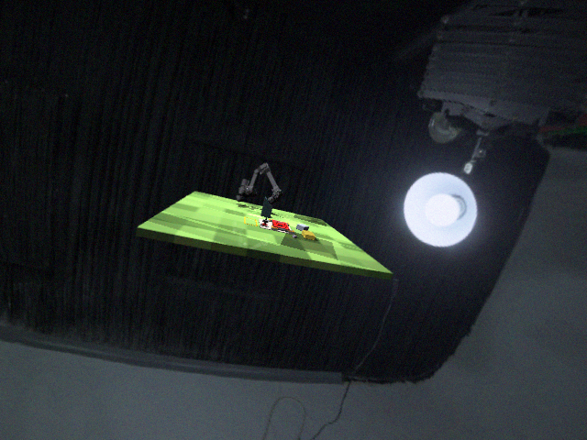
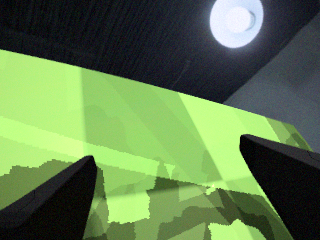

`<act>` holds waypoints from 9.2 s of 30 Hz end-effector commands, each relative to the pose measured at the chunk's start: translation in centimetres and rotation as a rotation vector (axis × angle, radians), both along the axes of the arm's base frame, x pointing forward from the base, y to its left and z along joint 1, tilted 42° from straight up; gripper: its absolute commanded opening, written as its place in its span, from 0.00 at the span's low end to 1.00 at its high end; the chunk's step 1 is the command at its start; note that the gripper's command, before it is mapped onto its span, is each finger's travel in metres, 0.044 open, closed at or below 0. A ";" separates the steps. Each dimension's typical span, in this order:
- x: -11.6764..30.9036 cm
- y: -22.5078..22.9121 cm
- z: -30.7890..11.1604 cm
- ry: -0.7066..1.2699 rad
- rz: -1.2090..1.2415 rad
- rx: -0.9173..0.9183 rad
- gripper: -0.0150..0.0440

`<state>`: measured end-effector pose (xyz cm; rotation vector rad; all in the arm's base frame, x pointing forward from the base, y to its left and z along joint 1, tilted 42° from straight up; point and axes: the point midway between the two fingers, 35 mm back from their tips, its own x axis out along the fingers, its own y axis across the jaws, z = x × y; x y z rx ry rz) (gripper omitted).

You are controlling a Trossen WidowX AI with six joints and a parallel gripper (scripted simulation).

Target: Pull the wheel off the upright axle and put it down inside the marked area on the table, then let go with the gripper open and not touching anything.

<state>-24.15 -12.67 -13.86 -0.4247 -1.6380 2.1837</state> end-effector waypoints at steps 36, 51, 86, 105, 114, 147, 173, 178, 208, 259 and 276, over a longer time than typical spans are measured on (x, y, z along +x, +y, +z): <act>17.5 -24.0 -5.8 -0.683 1.029 0.199 0.76; 31.2 -25.4 -5.4 -0.975 1.343 0.367 0.76; 56.5 -6.0 3.7 -1.767 1.632 1.126 0.76; 60.2 11.0 15.1 -2.162 1.368 1.626 0.76; 60.6 11.7 15.7 -2.174 1.353 1.642 0.76; 60.9 16.7 10.5 -2.169 1.352 1.653 0.53; 61.0 16.3 11.0 -2.170 1.353 1.651 0.25; 61.0 16.2 11.1 -2.170 1.353 1.651 0.25; 61.1 15.5 11.8 -2.172 1.353 1.648 0.25; 61.1 14.4 13.1 -2.175 1.353 1.644 0.25; 61.2 12.5 15.1 -2.179 1.349 1.637 0.25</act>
